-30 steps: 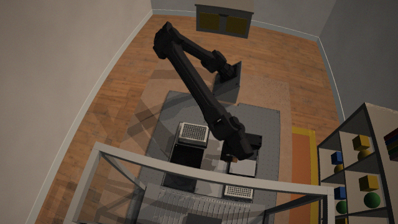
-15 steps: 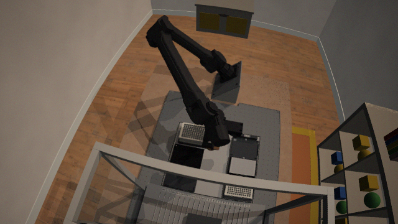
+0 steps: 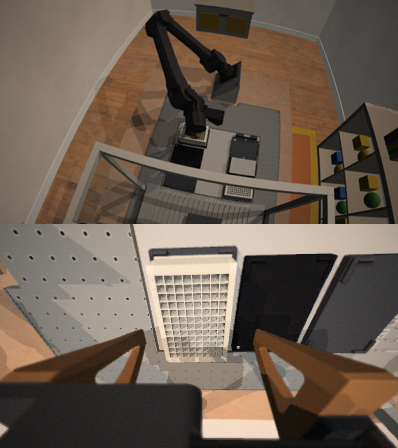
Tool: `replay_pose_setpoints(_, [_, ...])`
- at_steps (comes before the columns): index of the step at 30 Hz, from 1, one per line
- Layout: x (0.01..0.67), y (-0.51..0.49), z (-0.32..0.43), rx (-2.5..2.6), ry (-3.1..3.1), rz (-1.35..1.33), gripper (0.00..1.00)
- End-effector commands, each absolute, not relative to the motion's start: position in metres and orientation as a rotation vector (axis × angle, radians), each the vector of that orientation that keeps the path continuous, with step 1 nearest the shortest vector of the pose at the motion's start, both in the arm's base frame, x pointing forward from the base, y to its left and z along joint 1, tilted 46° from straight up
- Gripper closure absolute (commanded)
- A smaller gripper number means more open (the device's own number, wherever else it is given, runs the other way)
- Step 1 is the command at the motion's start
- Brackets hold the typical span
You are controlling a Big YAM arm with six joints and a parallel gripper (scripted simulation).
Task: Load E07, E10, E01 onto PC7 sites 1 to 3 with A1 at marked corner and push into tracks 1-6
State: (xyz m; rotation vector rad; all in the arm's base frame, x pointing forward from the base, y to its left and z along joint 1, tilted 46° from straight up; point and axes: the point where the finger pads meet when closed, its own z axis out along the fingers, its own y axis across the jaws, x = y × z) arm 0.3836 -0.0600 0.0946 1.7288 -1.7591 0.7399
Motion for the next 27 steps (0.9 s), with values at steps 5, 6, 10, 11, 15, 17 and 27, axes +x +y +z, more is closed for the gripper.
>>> replay_pose_setpoints(5, [0.383, -0.057, 0.107, 1.791, -1.702, 0.743, 0.0])
replay_pose_setpoints(6, [0.383, -0.057, 0.107, 1.791, -1.702, 0.743, 0.0])
replay_pose_setpoints(10, [0.381, -0.064, 0.103, 1.779, -1.714, 0.742, 0.0])
replay_pose_setpoints(11, [0.38, -0.075, 0.109, 1.756, -1.747, 0.752, 0.0])
replay_pose_setpoints(15, [0.379, -0.083, 0.095, 1.755, -1.732, 0.737, 0.0])
replay_pose_setpoints(17, [0.379, -0.087, 0.09, 1.755, -1.728, 0.732, 0.0])
replay_pose_setpoints(27, [0.378, -0.099, 0.08, 1.755, -1.733, 0.738, 0.0])
